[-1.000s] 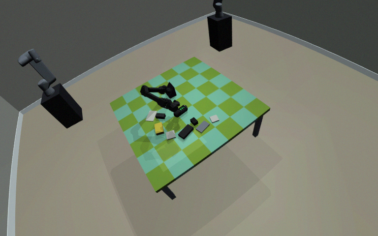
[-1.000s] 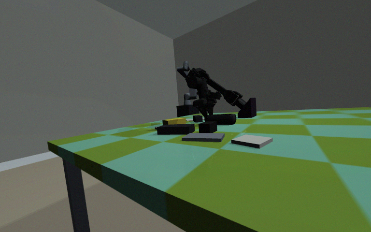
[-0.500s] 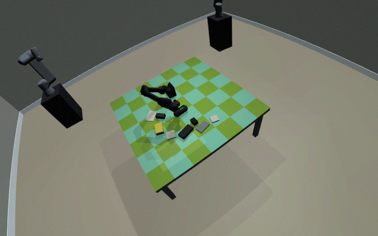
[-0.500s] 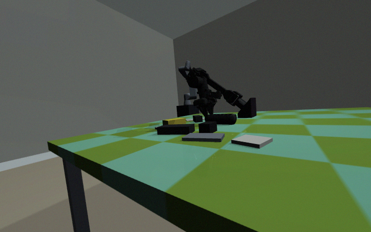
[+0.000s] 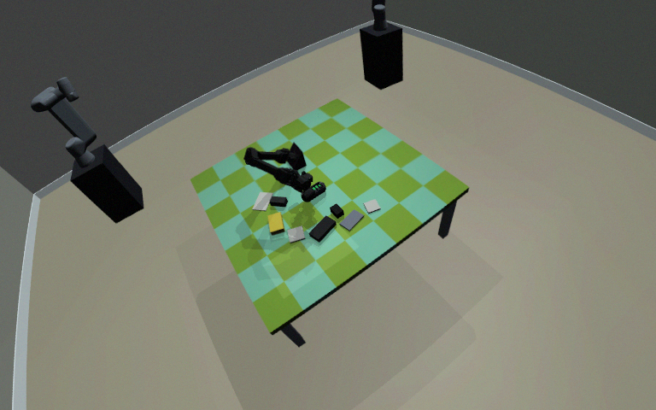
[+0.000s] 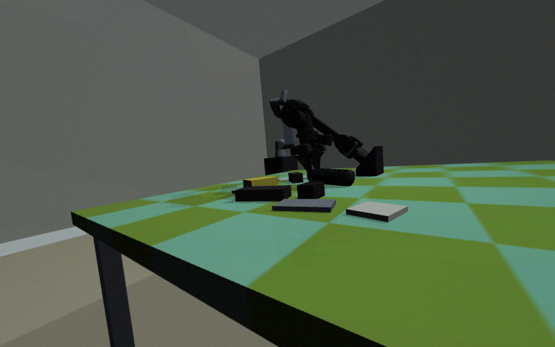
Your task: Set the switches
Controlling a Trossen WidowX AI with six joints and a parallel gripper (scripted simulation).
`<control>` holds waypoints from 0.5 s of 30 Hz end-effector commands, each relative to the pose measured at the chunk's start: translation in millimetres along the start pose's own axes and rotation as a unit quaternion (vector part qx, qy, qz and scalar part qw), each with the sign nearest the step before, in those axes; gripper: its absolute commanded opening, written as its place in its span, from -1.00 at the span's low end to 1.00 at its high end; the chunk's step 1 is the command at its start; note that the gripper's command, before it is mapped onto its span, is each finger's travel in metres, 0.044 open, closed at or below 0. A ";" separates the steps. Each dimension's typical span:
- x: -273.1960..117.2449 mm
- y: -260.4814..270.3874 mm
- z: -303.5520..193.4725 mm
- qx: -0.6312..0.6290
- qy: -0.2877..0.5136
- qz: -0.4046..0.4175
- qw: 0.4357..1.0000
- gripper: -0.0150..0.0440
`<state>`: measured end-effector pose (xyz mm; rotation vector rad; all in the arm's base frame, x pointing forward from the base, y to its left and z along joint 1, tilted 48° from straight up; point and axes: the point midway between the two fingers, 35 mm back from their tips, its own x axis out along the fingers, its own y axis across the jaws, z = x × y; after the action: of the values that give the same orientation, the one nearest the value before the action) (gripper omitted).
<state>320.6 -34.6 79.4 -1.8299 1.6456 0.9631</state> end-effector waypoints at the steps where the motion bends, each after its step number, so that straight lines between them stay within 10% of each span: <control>1: -4.4 -1.6 3.9 -0.001 0.003 -0.003 1.000 0.65; 15: -13.3 -1.6 11.5 -0.001 0.017 -0.003 1.000 0.65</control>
<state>318.8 -22.6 82.3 -1.8537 1.6631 0.9395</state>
